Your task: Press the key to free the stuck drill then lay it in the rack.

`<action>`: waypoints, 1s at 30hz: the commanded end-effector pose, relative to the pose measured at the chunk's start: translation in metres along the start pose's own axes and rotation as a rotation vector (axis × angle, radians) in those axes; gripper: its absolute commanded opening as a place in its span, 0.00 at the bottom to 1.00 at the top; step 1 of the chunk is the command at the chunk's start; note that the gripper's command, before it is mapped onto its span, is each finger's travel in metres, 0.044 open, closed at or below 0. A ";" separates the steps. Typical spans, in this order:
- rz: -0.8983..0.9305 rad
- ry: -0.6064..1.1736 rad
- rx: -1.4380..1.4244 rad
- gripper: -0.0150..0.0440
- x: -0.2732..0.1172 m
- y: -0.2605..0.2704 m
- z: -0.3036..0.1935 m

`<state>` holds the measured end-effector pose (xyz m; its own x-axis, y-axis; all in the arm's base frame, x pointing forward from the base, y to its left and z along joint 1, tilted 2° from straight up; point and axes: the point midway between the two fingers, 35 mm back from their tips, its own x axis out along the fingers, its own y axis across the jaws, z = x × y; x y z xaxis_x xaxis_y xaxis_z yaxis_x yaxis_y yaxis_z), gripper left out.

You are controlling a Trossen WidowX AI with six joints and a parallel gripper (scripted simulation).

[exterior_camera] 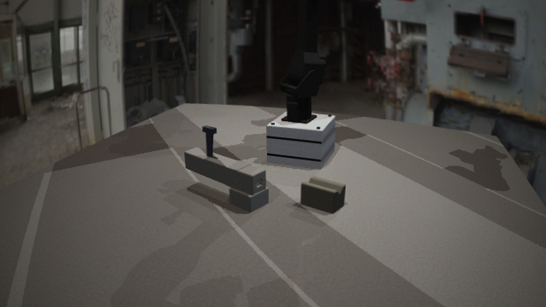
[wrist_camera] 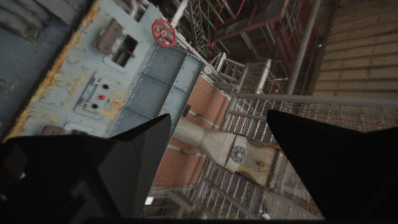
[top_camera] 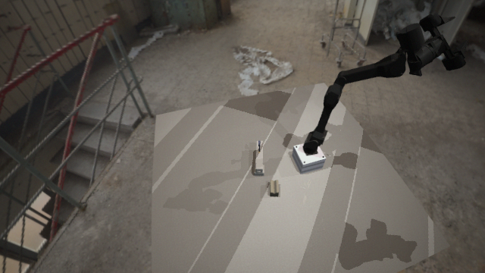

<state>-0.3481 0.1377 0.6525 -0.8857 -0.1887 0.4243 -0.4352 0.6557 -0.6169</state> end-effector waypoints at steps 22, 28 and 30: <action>0.433 0.373 0.209 0.25 -0.121 0.116 -0.094; 0.581 0.588 0.326 0.25 -0.197 0.151 -0.127; 0.629 0.676 0.381 0.25 -0.229 0.162 -0.136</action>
<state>-0.2226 0.3649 0.5615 -0.8014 0.5614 0.2065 -0.0480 0.2838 -0.9577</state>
